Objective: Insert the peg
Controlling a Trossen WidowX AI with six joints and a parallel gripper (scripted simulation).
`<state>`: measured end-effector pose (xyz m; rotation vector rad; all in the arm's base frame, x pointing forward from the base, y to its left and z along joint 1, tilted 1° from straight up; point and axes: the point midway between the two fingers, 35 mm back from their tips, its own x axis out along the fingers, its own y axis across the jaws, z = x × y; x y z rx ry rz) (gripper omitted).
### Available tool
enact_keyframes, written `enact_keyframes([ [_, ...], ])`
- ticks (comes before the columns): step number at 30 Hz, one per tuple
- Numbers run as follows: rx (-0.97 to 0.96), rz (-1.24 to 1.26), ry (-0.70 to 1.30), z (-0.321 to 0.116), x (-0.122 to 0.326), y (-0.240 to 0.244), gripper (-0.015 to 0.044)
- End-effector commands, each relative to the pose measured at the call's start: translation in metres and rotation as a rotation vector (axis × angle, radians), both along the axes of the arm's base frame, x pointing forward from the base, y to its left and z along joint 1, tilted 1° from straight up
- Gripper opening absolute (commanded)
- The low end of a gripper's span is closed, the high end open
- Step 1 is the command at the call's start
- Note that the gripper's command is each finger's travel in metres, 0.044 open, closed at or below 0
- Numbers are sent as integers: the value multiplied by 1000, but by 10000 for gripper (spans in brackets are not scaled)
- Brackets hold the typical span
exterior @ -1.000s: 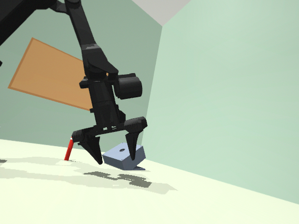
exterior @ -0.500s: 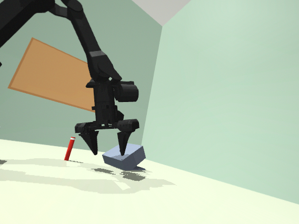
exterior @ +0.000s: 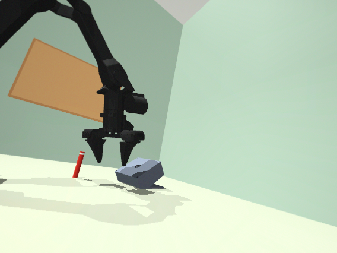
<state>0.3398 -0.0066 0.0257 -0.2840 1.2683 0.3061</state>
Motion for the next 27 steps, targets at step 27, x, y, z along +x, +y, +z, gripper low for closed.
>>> enact_keyframes([
  [27, -6, -149, 234, 41, -43, 107, 440],
])
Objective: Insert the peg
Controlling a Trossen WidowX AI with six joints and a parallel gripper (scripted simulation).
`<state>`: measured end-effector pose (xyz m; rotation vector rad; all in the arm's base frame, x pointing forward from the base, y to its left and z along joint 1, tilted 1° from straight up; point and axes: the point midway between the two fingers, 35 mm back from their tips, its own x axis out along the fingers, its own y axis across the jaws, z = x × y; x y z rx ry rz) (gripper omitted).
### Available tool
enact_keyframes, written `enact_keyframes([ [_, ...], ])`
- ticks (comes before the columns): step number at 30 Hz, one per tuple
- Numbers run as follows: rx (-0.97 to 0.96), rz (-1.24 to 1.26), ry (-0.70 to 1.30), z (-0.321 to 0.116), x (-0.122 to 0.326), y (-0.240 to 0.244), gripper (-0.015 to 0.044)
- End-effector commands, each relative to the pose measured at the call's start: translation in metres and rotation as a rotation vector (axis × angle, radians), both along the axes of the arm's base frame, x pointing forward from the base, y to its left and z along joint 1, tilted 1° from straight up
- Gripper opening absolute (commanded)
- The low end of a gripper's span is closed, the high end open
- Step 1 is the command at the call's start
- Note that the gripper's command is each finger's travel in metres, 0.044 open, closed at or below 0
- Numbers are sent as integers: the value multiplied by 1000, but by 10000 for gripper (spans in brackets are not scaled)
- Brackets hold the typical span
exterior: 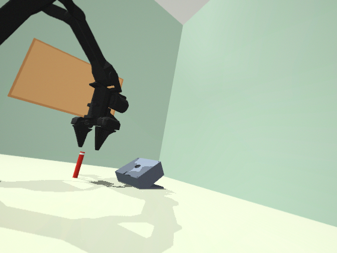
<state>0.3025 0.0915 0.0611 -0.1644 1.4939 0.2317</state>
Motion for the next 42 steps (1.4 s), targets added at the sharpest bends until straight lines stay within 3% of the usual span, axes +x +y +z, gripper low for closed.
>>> enact_keyframes([
  [1, -15, -20, 23, 7, -7, 11, 440],
  [42, -17, -23, 27, -51, -7, 15, 440],
])
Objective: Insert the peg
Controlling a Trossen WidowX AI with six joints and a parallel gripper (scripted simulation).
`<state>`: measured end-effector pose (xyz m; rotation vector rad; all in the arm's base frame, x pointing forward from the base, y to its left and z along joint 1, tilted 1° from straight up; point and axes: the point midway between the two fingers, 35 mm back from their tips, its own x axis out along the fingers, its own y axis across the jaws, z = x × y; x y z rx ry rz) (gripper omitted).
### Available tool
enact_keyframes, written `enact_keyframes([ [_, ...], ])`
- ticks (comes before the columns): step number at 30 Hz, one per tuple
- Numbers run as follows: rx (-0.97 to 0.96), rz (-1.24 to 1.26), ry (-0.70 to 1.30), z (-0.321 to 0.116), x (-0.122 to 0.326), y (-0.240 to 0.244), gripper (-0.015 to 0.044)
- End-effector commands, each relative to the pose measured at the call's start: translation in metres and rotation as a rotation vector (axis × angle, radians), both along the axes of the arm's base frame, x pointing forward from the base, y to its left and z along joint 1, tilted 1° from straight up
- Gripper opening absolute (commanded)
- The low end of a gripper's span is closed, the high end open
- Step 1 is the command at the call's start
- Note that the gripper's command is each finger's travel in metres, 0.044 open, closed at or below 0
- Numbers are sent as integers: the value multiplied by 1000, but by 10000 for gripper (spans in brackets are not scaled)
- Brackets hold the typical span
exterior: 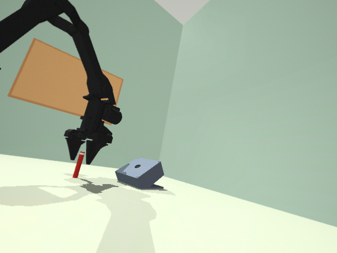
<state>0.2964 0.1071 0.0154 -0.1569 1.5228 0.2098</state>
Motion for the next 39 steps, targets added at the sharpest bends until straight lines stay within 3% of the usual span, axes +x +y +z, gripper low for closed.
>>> enact_keyframes([
  [1, -5, -3, 1, -7, -1, -1, 440],
  [4, -5, -3, 1, -10, -1, -1, 440],
  [19, 0, 0, 1, -6, -1, 0, 46],
  [26, 0, 0, 1, -6, -1, 0, 0],
  [39, -3, -2, 1, 43, 0, -1, 0],
])
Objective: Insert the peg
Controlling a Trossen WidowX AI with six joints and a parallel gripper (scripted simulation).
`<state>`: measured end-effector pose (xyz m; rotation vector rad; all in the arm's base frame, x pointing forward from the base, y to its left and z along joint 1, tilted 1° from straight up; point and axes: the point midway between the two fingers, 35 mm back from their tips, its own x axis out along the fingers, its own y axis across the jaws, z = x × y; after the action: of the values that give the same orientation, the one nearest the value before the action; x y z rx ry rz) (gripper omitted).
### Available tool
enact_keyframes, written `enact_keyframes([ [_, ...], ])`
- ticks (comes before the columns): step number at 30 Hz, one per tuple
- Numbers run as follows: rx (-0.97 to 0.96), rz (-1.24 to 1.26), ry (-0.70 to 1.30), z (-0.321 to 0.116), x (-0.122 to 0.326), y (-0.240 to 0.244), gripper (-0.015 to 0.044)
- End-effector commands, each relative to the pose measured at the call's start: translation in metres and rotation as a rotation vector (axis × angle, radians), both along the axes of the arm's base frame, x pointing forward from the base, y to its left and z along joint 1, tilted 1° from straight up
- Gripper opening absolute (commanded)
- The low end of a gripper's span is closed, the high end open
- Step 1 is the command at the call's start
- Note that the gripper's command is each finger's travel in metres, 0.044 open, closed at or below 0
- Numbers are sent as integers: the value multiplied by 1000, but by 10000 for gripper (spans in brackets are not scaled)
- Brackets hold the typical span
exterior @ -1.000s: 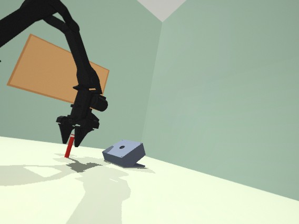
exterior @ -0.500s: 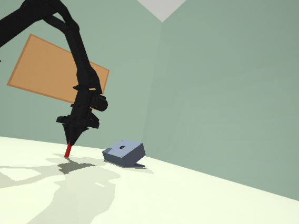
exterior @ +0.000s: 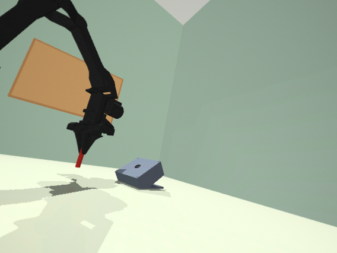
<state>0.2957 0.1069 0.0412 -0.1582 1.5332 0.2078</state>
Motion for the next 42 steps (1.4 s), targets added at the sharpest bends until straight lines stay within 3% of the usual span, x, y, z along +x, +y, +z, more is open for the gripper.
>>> enact_keyframes([
  [1, 0, -1, -9, 22, 1, 0, 0],
  [8, -1, -3, -10, 49, -1, -1, 0],
  [42, 112, -349, -277, 63, 42, -39, 0],
])
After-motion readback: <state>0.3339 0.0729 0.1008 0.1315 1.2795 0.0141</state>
